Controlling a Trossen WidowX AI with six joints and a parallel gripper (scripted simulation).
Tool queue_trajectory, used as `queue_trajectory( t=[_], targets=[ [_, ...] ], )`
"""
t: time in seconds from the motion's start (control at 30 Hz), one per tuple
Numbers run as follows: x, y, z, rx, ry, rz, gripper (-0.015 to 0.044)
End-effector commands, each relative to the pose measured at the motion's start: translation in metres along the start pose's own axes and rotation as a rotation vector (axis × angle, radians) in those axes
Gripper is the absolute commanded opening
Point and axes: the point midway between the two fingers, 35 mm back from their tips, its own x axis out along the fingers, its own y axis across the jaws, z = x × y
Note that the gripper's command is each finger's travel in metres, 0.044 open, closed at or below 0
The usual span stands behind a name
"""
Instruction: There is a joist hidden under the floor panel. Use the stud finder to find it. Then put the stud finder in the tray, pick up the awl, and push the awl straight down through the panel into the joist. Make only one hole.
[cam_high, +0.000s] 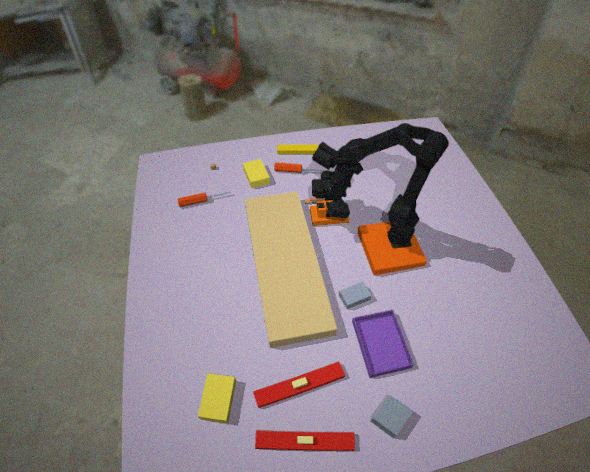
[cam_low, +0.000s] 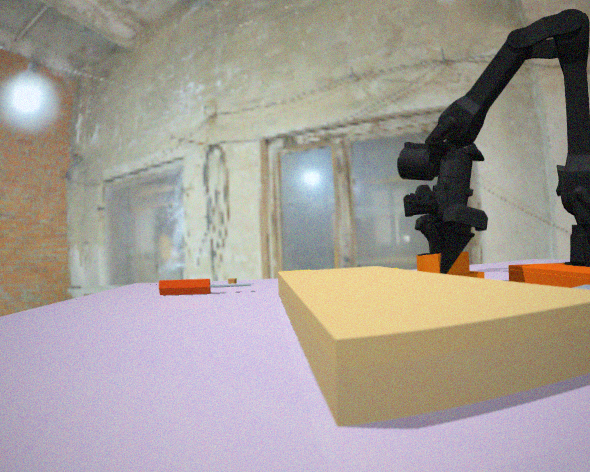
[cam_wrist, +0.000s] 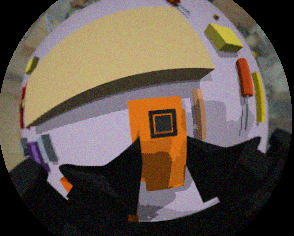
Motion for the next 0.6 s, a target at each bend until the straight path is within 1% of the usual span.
queue_trajectory(
  t=[0.0, 0.47, 0.57],
  targets=[
    [-0.017, -0.005, 0.01, -0.006, -0.014, -0.012, 0.0],
    [-0.092, -0.001, 0.028, -0.006, -0.014, -0.012, 0.0],
    [-0.096, -0.001, 0.028, -0.006, -0.014, -0.012, 0.0]
  ],
)
